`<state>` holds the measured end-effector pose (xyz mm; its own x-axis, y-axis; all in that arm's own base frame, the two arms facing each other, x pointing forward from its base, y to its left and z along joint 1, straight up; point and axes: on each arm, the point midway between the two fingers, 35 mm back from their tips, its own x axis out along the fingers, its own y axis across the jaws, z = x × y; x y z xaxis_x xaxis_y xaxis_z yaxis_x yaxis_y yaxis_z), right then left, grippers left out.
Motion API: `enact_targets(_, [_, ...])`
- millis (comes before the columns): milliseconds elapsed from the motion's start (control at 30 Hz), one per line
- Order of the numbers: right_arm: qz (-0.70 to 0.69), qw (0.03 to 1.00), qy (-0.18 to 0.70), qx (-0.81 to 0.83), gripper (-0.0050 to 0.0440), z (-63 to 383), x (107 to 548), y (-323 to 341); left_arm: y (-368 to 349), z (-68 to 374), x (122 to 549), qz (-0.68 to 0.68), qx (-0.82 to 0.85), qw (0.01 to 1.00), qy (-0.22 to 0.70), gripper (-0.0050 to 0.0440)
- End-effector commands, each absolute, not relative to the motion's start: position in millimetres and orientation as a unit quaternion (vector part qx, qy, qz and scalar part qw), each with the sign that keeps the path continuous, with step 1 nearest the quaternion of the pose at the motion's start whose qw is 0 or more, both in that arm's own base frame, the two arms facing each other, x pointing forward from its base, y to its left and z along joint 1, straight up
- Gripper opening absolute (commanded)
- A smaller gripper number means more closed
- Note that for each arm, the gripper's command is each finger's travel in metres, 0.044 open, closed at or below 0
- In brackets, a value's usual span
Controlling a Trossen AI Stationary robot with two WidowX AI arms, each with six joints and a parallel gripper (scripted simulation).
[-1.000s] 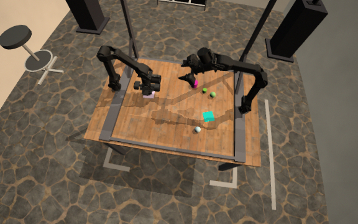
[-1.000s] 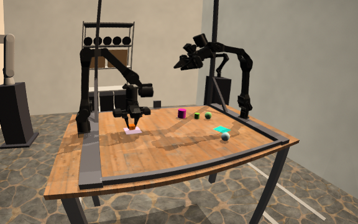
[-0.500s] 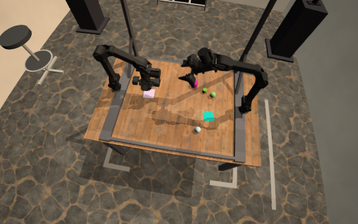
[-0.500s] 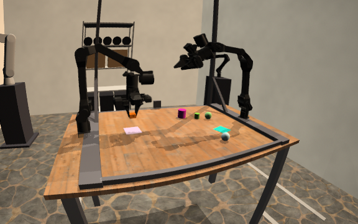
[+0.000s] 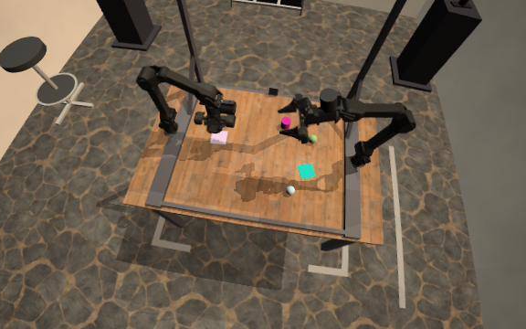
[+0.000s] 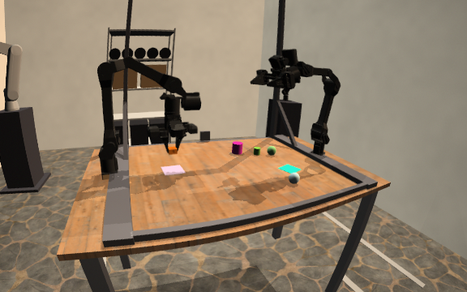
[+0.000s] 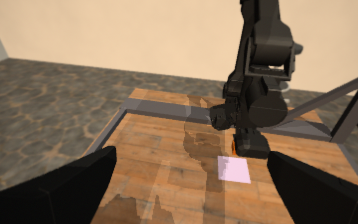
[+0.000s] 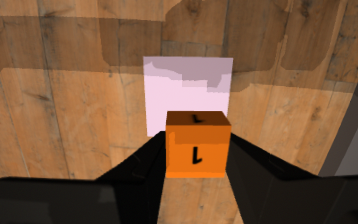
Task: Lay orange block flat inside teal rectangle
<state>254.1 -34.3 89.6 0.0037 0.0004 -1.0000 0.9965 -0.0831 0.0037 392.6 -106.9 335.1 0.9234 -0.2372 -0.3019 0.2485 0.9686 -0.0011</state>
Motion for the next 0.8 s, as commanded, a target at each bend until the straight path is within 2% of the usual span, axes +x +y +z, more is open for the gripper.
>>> enact_targets(0, [-0.516,0.485,0.473,0.524,-0.0050,94.0,256.4,-34.6,-66.6,340.4,367.9,-0.088,0.007,0.992,0.087,0.0440])
enact_targets(400, [-0.516,0.485,0.473,0.524,-0.0050,94.0,256.4,-34.6,-7.5,331.9,320.9,-0.011,0.000,1.000,-0.018,0.0440])
enact_targets(767, [-0.510,0.492,0.465,0.531,-0.0050,96.8,260.2,-35.4,1.1,324.5,314.6,0.002,0.001,1.000,-0.028,0.0440])
